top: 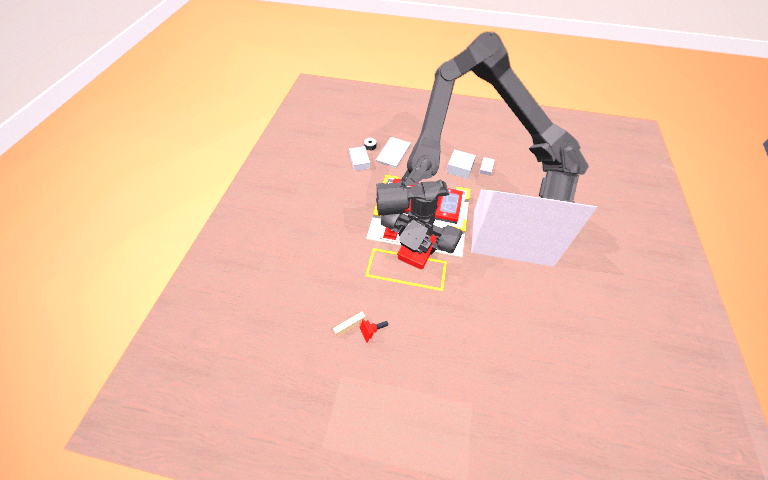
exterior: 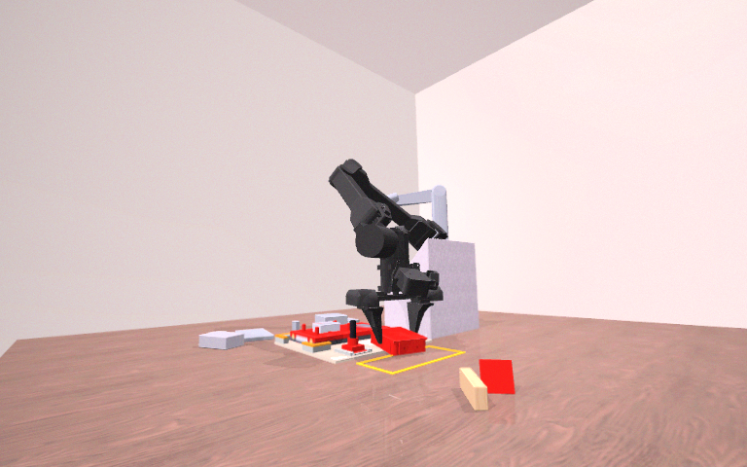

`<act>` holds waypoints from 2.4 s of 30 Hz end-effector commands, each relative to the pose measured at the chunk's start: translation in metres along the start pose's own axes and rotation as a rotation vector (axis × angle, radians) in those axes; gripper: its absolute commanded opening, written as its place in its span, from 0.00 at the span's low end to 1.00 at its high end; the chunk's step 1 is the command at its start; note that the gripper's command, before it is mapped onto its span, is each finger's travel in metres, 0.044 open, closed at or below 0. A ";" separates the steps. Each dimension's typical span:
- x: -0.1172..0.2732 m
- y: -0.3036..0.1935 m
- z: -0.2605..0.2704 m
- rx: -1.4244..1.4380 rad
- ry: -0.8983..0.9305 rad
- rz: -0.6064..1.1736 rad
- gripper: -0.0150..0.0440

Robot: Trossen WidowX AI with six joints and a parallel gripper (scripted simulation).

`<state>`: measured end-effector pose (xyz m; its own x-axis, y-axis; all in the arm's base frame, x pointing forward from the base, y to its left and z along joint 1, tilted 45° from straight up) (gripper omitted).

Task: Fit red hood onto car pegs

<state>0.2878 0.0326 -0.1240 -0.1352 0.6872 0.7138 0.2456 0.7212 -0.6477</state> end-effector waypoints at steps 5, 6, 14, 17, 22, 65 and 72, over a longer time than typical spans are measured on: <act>0.026 0.001 -0.002 -0.006 -0.007 -0.007 0.25; 0.030 0.001 -0.001 -0.006 -0.007 -0.007 0.25; 0.064 0.002 -0.001 -0.006 -0.007 -0.009 0.25; 0.075 0.002 -0.001 -0.006 -0.006 -0.009 0.25; 0.088 0.002 -0.001 -0.006 -0.006 -0.010 0.25; 0.076 -0.142 -0.099 -1.336 -0.040 -0.090 0.25; 0.043 -0.143 -0.098 -1.335 -0.041 -0.088 0.25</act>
<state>0.3411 -0.0435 0.0328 -0.2220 0.6649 0.7132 0.9748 0.1355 0.1772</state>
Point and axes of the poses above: the point midway between the two fingers, 35 mm back from their tips, its own x axis back along the fingers, its own z axis across the jaws, y = z × x, the point moved 2 cm from there along x, back along the fingers, and after that the axes turned 5 degrees about -x, right-handed, at the moved point
